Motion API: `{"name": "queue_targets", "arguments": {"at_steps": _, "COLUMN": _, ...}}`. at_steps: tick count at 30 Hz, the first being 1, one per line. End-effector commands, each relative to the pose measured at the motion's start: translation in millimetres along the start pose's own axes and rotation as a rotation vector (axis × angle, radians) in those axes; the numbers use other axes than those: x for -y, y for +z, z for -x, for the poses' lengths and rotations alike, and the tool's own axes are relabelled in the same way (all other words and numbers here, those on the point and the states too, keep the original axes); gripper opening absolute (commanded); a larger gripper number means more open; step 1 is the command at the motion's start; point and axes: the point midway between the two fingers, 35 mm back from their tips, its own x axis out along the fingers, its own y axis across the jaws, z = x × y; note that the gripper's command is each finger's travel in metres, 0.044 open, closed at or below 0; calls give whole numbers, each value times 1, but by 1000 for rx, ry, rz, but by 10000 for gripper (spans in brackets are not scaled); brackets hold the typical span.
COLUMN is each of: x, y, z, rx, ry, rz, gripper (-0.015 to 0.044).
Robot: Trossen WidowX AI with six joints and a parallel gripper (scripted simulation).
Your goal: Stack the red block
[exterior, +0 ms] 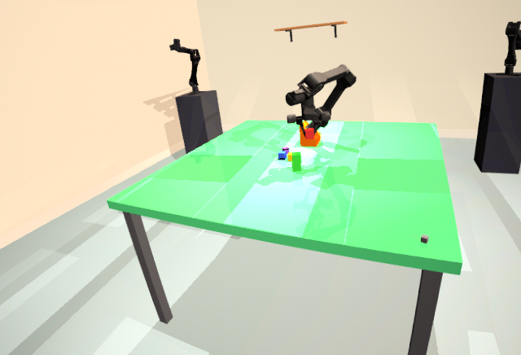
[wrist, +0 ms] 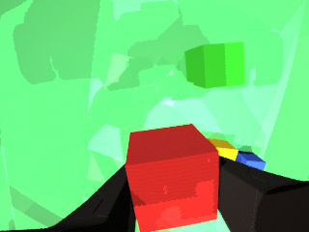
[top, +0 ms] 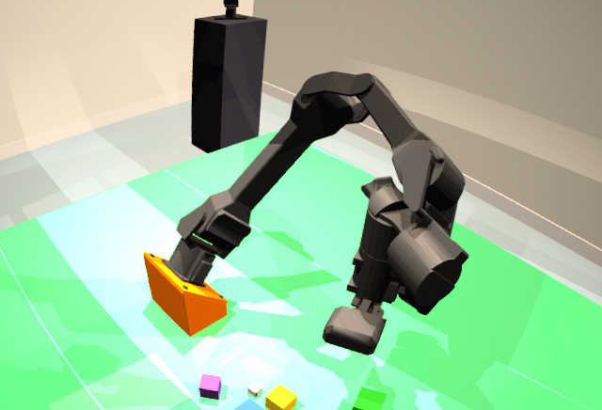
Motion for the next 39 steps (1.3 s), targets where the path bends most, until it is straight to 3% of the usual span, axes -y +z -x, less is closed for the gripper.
{"name": "queue_targets", "arguments": {"at_steps": 1, "x": 14, "y": 12, "z": 0, "rx": -2, "ry": -3, "rz": 3, "gripper": 0}}
{"name": "queue_targets", "arguments": {"at_steps": 17, "x": 65, "y": 52, "z": -7, "rx": 0, "ry": -6, "rz": 6, "gripper": 0}}
{"name": "queue_targets", "arguments": {"at_steps": 39, "x": 64, "y": 49, "z": -50, "rx": 2, "ry": -4, "rz": 7, "gripper": 0}}
